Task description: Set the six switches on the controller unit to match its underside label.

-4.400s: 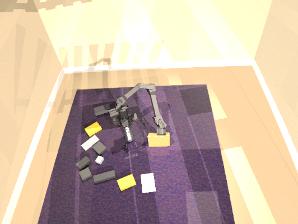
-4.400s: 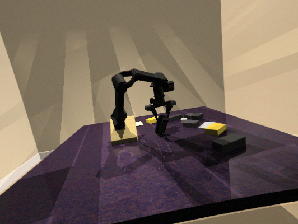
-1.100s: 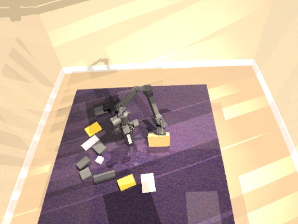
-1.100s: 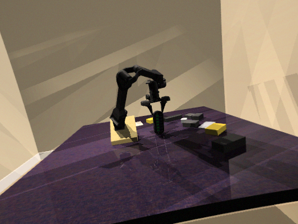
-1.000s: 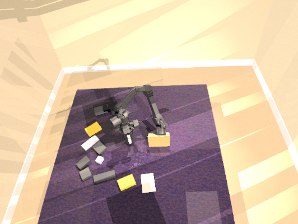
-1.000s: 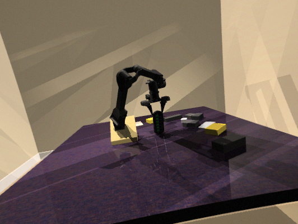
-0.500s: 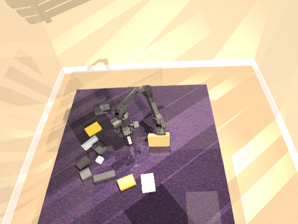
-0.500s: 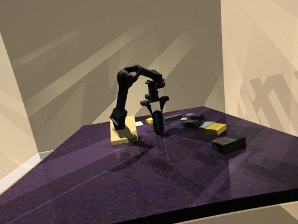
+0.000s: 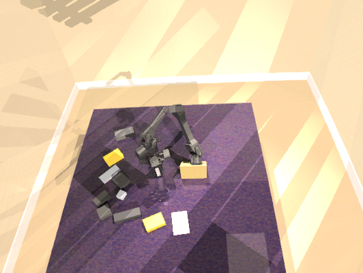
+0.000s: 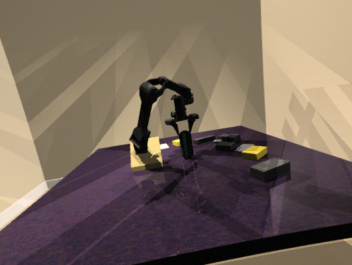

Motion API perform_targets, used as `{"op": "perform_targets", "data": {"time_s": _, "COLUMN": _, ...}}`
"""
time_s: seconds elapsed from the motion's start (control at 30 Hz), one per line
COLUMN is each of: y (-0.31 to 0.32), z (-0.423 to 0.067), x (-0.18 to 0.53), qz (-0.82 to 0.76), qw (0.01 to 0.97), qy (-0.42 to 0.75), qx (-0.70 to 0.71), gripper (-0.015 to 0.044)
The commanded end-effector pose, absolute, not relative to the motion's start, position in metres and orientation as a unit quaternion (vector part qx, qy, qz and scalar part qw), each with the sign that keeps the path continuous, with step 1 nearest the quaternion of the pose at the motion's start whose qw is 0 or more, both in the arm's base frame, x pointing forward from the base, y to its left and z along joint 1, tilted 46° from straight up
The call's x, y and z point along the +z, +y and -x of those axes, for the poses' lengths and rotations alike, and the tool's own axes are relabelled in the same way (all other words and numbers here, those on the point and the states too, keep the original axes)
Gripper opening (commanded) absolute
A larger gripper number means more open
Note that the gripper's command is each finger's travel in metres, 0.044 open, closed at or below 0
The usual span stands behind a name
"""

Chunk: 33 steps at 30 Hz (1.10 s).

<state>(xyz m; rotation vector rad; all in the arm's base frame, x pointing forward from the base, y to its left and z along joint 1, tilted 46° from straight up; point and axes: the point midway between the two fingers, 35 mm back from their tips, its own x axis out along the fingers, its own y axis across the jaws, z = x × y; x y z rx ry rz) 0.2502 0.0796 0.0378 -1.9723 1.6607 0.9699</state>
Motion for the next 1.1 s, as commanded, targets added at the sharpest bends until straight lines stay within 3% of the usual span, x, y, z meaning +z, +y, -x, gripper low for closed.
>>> {"op": "perform_targets", "data": {"time_s": 0.0, "y": 0.077, "z": -0.247, "x": 0.03, "qz": 0.698, "qw": 0.186, "qy": 0.599, "qx": 0.346, "gripper": 0.0336}}
{"op": "perform_targets", "data": {"time_s": 1.07, "y": 0.09, "z": -0.241, "x": 0.008, "qz": 0.698, "qw": 0.186, "qy": 0.599, "qx": 0.346, "gripper": 0.0338}}
